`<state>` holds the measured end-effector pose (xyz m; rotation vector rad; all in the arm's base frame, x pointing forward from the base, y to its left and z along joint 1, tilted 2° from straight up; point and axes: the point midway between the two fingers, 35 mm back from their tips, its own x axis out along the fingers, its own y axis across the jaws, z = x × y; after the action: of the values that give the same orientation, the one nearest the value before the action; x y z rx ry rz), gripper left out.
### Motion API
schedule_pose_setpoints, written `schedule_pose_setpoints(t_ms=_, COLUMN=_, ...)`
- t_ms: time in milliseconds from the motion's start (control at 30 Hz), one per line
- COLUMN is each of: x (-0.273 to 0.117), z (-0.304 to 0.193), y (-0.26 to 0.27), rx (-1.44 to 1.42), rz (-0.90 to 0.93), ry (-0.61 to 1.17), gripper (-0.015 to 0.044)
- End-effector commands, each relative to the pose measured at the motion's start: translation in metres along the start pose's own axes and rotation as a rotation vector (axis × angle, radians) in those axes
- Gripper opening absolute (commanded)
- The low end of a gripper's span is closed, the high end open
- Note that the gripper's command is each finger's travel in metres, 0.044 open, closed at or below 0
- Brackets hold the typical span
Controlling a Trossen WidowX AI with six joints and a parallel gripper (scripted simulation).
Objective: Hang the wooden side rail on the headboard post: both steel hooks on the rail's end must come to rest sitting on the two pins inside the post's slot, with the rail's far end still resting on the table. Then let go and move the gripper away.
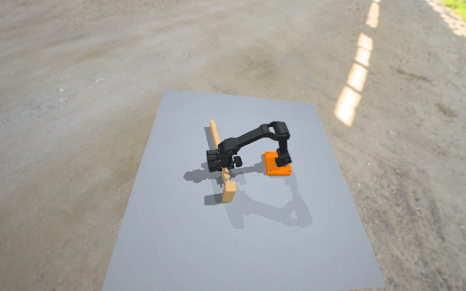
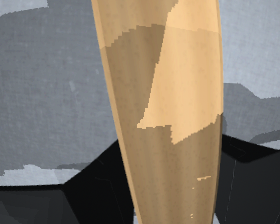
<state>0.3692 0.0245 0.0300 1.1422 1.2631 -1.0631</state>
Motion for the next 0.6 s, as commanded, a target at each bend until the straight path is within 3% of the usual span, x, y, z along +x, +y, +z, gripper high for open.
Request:
schedule_pose_setpoints(t_ms=0, x=0.000, z=0.001, y=-0.005, rx=0.058, rz=-0.002, ry=-0.002, gripper=0.0000)
schedule_pose_setpoints(t_ms=567, x=0.000, z=-0.002, y=-0.020, rx=0.206, rz=-0.003, ry=-0.002, gripper=0.0000)
